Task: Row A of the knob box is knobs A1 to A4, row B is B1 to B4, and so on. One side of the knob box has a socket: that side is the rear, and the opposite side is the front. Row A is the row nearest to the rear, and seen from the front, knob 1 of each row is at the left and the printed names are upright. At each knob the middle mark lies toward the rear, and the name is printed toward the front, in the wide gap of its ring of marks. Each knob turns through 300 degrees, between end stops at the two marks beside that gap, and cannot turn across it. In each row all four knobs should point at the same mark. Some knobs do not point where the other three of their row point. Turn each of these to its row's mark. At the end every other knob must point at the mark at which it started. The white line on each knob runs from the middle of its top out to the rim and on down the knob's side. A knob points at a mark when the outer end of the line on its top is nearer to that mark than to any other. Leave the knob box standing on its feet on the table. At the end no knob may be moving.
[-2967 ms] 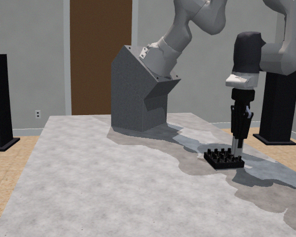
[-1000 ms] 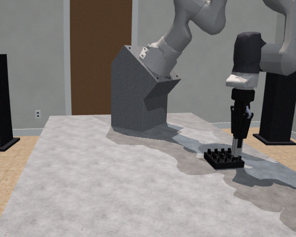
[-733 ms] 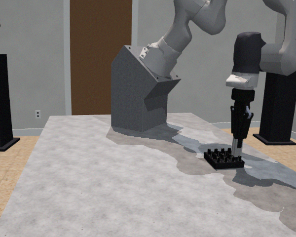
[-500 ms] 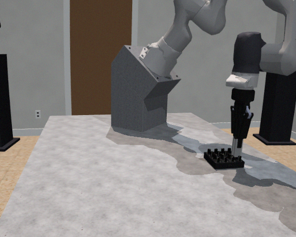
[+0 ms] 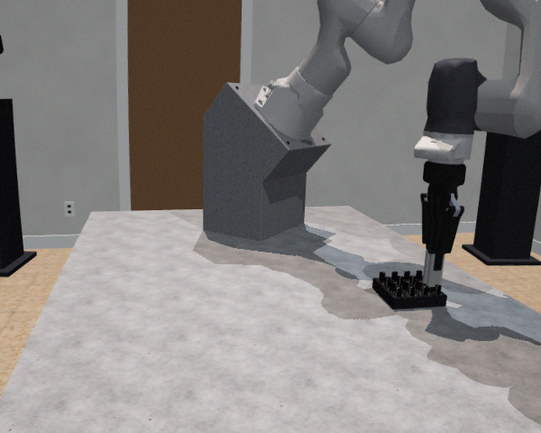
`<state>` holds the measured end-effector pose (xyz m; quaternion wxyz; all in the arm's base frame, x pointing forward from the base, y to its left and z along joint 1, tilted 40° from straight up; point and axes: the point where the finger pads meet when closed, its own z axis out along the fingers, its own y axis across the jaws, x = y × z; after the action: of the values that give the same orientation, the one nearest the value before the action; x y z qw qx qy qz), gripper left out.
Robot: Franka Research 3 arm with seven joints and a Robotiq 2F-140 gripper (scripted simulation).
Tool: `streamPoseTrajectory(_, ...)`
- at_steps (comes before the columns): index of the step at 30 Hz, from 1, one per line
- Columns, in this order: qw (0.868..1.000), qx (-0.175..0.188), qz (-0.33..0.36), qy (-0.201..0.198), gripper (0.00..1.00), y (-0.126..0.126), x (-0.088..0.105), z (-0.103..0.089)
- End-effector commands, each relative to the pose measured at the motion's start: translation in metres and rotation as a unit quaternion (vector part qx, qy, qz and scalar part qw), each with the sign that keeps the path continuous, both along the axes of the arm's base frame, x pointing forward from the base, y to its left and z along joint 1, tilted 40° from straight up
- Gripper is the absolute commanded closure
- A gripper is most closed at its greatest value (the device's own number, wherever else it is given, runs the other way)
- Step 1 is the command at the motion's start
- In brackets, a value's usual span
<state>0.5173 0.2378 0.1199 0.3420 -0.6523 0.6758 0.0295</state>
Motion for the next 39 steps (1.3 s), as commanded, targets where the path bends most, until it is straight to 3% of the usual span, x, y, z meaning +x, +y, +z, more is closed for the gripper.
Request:
streamPoseTrajectory(1,1.0,-0.009,0.016,-0.011,0.95,0.0006,0.0001,-0.0002)
streamPoseTrajectory(18,0.99,-0.059,0.106,-0.068,0.95,0.0006,0.0001,-0.0002)
streamPoseTrajectory(35,0.963,-0.114,0.205,-0.131,0.95,0.0006,0.0001,-0.0002)
streamPoseTrajectory(39,0.952,-0.13,0.234,-0.15,0.95,0.0006,0.0001,-0.0002)
